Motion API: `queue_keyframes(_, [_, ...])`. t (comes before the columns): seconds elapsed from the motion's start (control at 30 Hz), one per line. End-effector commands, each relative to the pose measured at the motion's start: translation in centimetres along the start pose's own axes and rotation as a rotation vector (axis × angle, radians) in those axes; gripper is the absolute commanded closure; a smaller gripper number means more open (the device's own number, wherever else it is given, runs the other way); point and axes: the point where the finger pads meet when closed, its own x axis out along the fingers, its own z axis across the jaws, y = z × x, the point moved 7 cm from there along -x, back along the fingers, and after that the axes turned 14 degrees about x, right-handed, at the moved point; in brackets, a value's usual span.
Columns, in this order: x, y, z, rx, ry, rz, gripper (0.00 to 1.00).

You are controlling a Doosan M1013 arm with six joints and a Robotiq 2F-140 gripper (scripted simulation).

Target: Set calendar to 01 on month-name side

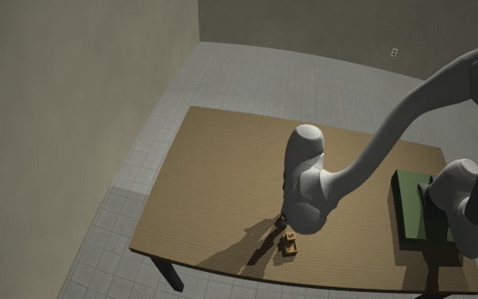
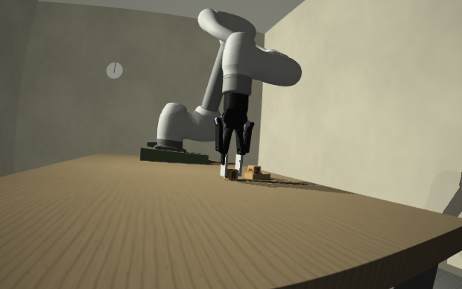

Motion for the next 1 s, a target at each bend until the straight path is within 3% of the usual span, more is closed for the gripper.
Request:
queue_keyframes(0.0, [-0.02, 0.00, 0.00, 0.000, 0.000, 0.000, 0.64])
queue_keyframes(0.63, [-0.02, 0.00, 0.00, 0.000, 0.000, 0.000, 0.64])
queue_keyframes(0.67, [-0.02, 0.00, 0.00, 0.000, 0.000, 0.000, 0.75])
queue_keyframes(0.97, [-0.02, 0.00, 0.00, 0.000, 0.000, 0.000, 0.75])
